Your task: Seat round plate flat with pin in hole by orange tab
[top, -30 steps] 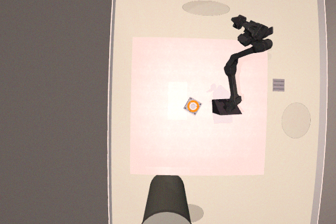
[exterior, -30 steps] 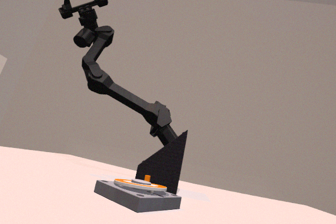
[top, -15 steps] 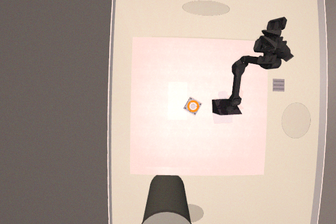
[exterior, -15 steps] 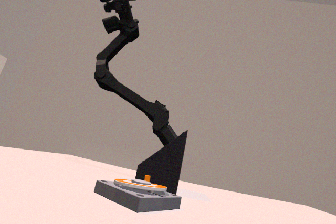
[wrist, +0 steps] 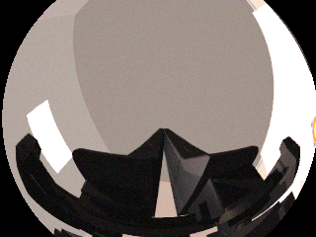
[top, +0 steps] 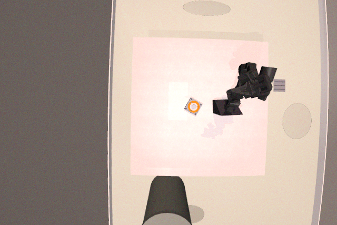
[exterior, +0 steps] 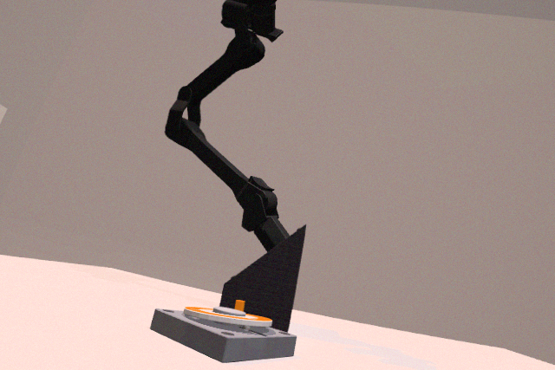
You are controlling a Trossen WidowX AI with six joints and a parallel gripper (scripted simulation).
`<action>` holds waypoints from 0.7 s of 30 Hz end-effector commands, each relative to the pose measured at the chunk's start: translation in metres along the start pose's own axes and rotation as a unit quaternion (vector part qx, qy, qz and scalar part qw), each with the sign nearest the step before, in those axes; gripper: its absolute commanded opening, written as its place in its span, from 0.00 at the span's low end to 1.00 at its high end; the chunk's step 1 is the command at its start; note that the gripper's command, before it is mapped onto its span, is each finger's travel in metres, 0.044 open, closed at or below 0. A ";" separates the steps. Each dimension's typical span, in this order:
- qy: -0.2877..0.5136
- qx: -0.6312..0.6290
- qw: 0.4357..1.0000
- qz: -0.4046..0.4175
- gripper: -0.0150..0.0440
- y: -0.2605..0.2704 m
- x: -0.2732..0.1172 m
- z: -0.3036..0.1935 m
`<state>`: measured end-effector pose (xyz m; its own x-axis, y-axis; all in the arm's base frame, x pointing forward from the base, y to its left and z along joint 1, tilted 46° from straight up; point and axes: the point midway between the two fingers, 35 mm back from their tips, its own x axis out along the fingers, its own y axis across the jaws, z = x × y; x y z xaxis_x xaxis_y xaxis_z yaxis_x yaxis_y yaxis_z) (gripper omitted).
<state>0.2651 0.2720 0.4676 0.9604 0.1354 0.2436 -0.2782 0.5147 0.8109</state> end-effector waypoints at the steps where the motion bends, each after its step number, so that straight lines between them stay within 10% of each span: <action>1: 0.019 -0.111 0.991 -0.069 0.25 -0.066 0.027 -0.023; 21: 0.234 -0.457 0.732 -0.448 0.25 -0.399 -0.009 -0.025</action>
<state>0.3794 0.1273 0.1717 0.8254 -0.3359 -0.4537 0.3576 0.9330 -0.0402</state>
